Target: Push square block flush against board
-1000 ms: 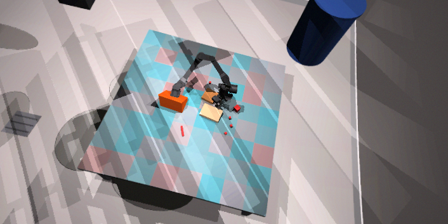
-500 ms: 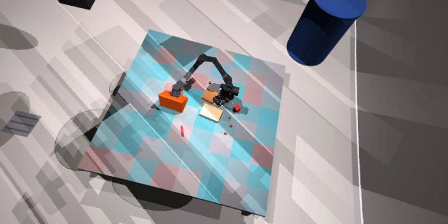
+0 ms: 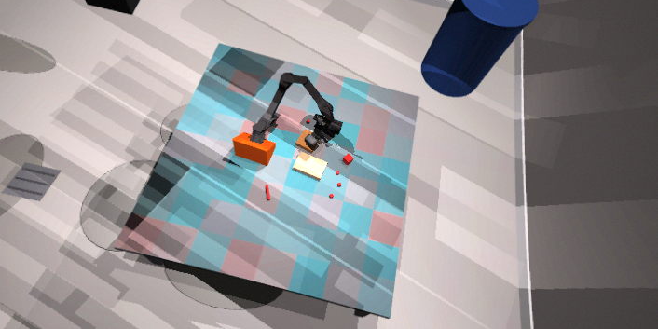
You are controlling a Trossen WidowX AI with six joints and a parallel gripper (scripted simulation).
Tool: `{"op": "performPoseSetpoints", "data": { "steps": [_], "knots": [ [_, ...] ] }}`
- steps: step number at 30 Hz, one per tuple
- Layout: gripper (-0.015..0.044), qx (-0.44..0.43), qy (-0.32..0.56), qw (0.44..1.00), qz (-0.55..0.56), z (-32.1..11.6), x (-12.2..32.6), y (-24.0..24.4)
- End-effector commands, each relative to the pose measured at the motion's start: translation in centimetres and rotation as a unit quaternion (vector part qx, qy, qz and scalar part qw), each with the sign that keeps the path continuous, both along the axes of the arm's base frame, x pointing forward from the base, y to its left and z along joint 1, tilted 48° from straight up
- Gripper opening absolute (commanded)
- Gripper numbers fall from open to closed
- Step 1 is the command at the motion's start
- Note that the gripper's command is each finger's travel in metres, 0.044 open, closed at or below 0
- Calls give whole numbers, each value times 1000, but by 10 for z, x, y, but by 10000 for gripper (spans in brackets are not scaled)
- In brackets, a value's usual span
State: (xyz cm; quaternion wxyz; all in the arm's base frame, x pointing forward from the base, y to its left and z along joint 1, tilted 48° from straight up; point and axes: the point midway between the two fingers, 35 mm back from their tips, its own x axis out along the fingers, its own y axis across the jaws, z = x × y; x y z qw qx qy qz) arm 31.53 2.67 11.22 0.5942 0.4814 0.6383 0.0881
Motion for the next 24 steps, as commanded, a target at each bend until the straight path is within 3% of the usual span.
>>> {"op": "performPoseSetpoints", "data": {
  "steps": [1, 9, 24],
  "knots": [
    [0, -7, -29, 999, 23, 0, -45, 5],
    [0, -18, -78, 994, 72, -24, -134, 24],
    [0, -17, -80, 994, 73, -61, -127, 64]
  ]
}}
